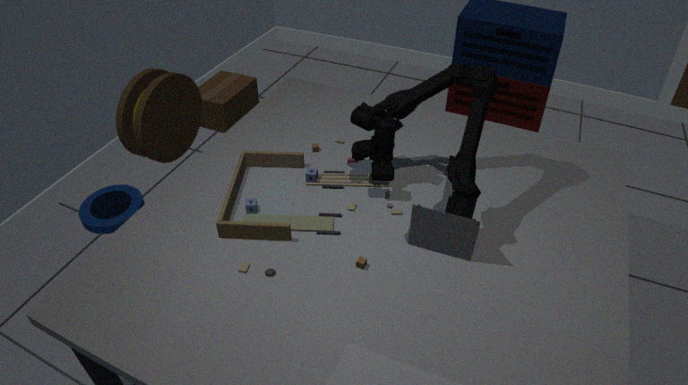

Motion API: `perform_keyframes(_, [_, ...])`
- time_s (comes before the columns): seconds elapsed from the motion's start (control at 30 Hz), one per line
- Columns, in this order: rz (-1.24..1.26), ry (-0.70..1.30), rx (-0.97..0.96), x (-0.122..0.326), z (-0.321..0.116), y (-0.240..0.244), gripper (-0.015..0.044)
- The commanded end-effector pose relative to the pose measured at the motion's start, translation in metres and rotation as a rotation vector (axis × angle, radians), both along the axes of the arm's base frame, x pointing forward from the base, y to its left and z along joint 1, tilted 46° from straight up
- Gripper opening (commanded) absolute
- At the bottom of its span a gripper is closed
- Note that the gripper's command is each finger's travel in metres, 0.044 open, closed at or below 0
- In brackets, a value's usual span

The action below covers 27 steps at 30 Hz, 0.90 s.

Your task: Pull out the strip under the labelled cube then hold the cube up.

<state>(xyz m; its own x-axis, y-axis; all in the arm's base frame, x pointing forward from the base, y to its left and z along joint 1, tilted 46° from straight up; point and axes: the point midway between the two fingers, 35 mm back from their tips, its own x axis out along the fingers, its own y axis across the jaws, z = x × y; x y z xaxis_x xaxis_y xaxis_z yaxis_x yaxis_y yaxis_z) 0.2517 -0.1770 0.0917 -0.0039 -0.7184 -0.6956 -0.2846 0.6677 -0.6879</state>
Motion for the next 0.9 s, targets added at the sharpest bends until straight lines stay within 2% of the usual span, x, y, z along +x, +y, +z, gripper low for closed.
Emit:
perform_keyframes(0.0, [-0.021, 0.026, 0.0, -0.0157, -0.0027, -0.0059, 0.0])
perform_keyframes(0.87, [-0.021, 0.027, 0.0, -0.0236, -0.0009, -0.0073, 0.0])
